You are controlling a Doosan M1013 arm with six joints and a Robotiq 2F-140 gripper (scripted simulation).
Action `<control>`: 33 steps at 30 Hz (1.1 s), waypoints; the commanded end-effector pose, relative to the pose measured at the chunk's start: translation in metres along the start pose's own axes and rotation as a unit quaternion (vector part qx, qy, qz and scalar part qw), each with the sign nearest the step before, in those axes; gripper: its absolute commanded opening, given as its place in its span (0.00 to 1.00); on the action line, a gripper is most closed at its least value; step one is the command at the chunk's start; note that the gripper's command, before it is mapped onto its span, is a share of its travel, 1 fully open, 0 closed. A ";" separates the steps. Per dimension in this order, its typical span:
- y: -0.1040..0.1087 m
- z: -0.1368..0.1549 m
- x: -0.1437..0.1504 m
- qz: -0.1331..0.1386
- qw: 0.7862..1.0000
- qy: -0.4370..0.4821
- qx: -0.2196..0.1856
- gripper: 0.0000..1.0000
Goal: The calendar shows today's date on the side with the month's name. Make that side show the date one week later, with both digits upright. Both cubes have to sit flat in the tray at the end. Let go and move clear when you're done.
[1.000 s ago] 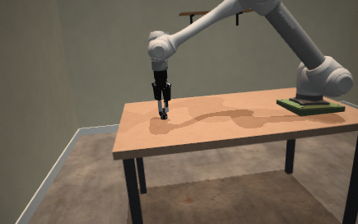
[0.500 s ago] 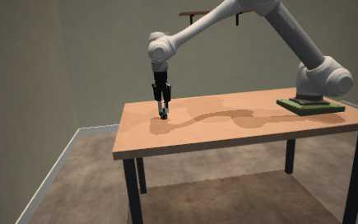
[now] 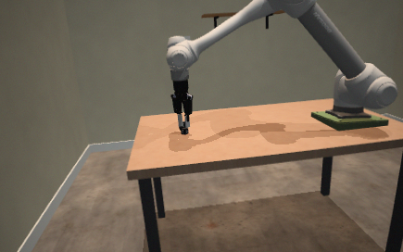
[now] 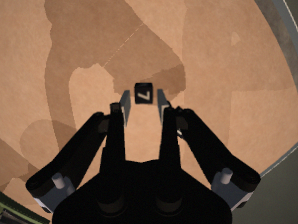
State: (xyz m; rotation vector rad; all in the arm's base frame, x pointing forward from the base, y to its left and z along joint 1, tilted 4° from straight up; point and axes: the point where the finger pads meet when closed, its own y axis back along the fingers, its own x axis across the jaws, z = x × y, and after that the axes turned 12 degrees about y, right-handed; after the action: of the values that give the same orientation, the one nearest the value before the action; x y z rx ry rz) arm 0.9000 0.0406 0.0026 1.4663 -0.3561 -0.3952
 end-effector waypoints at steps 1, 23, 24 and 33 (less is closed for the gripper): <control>0.000 0.000 0.000 0.000 1.000 0.000 0.000 0.35; 0.000 0.000 0.000 0.000 1.000 0.000 0.000 0.35; 0.000 0.000 0.000 0.000 1.000 0.000 0.000 0.35; -0.011 0.000 0.000 0.000 1.000 0.000 0.000 0.35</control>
State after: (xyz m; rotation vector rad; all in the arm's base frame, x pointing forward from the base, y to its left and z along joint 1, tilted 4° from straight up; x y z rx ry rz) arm 0.8997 0.0400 -0.0057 1.4663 -0.3560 -0.3952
